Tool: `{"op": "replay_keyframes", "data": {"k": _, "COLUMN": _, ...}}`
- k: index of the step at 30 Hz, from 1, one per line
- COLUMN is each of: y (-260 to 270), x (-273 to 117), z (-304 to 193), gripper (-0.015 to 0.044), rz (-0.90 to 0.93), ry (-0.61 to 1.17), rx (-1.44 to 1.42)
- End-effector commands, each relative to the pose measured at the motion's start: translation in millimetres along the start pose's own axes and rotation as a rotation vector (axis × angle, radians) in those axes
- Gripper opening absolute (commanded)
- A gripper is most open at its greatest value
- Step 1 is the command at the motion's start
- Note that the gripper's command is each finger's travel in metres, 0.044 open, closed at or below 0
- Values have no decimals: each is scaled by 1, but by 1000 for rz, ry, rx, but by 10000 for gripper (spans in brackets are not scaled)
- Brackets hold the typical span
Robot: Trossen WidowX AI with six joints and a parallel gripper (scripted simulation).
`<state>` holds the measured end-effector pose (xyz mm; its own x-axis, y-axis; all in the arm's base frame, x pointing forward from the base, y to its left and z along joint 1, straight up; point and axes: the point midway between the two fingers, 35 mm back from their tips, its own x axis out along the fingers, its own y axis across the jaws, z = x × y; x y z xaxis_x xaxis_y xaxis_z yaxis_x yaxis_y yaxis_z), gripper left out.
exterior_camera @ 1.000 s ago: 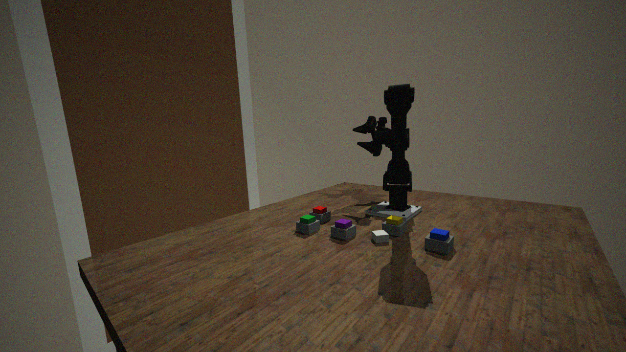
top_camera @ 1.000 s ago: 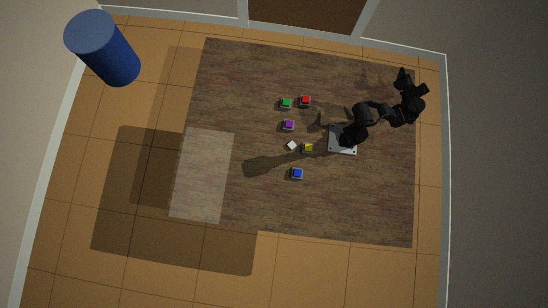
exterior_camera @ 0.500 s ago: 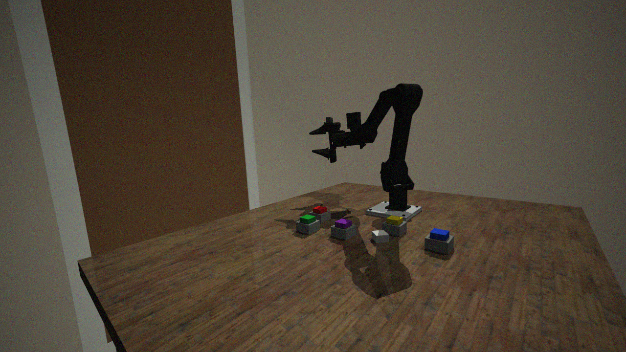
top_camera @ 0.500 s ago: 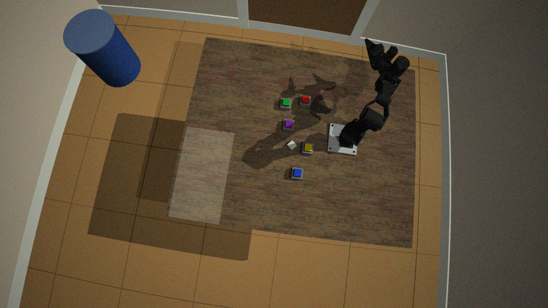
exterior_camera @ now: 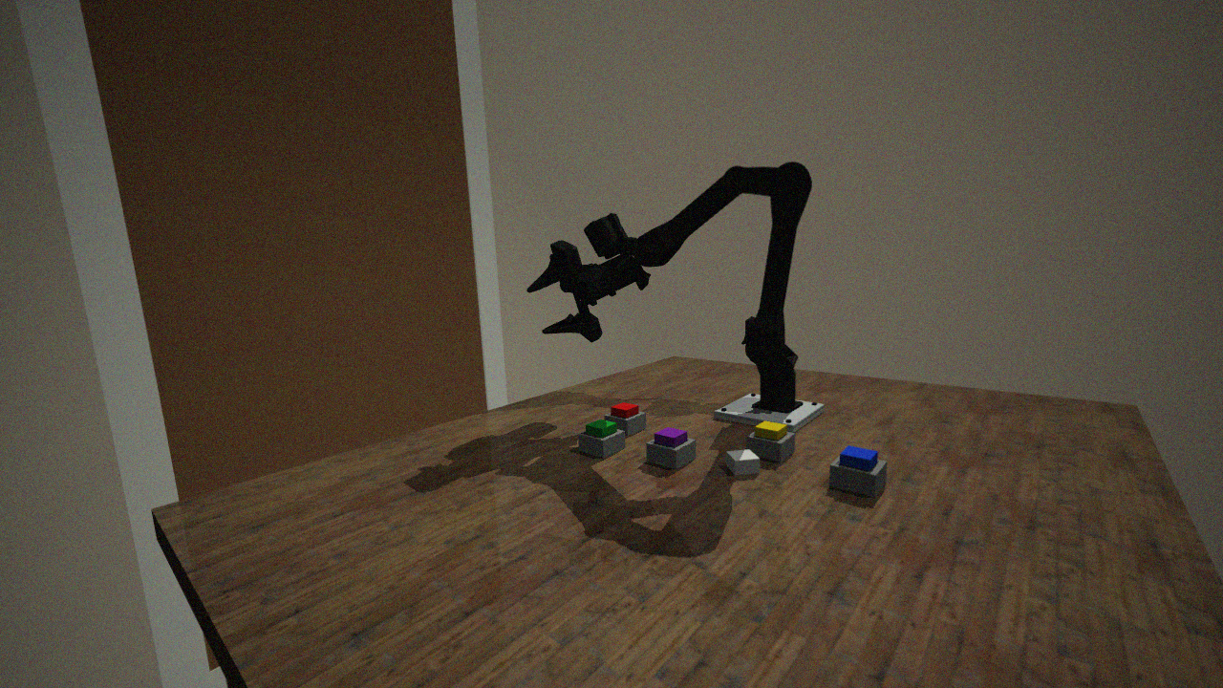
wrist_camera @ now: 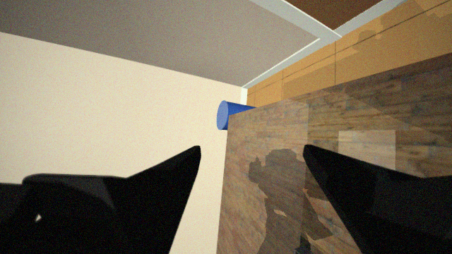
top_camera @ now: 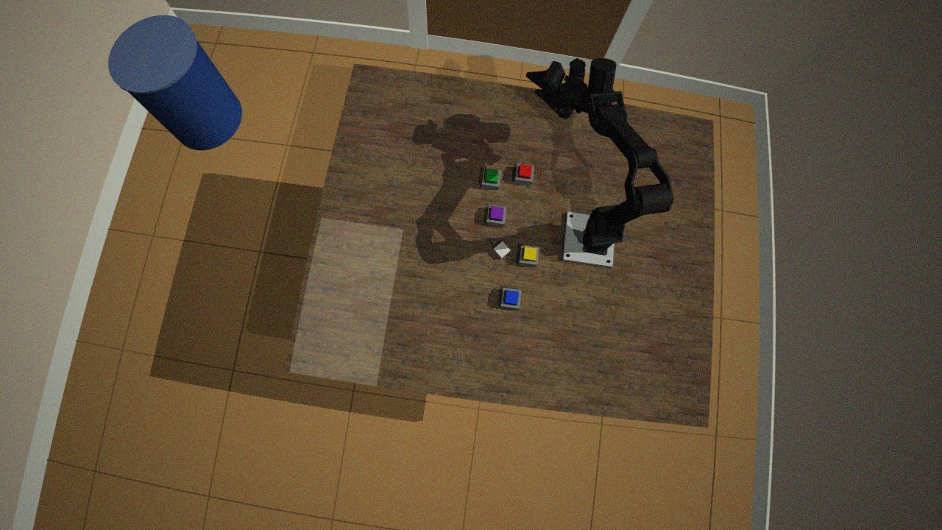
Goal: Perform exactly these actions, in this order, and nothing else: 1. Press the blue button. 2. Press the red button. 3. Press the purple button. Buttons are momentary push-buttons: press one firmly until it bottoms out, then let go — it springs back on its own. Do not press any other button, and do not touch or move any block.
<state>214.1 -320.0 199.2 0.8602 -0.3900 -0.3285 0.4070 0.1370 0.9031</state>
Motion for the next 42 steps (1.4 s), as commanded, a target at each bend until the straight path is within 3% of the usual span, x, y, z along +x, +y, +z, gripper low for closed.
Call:
{"op": "replay_keyframes", "data": {"k": 1, "y": 18, "x": 32, "z": -50, "gripper": 400, "rz": -51, "ry": 145, "rx": -28}}
{"op": "replay_keyframes", "data": {"k": 8, "y": 43, "x": 61, "z": -163, "gripper": 400, "rz": -171, "ry": 429, "rx": -129}}
{"op": "replay_keyframes", "data": {"k": 15, "y": 56, "x": 47, "z": -279, "gripper": 400, "rz": -301, "ry": 695, "rx": -314}}
{"op": "replay_keyframes", "data": {"k": 28, "y": 48, "x": -73, "z": -436, "gripper": 400, "rz": -492, "ry": 1095, "rx": -883}}
{"op": "replay_keyframes", "data": {"k": 37, "y": 29, "x": -182, "z": -473, "gripper": 400, "rz": -527, "ry": 1249, "rx": -1415}}
{"op": "replay_keyframes", "data": {"k": 42, "y": 28, "x": -190, "z": -474, "gripper": 400, "rz": -525, "ry": 1255, "rx": -1459}}
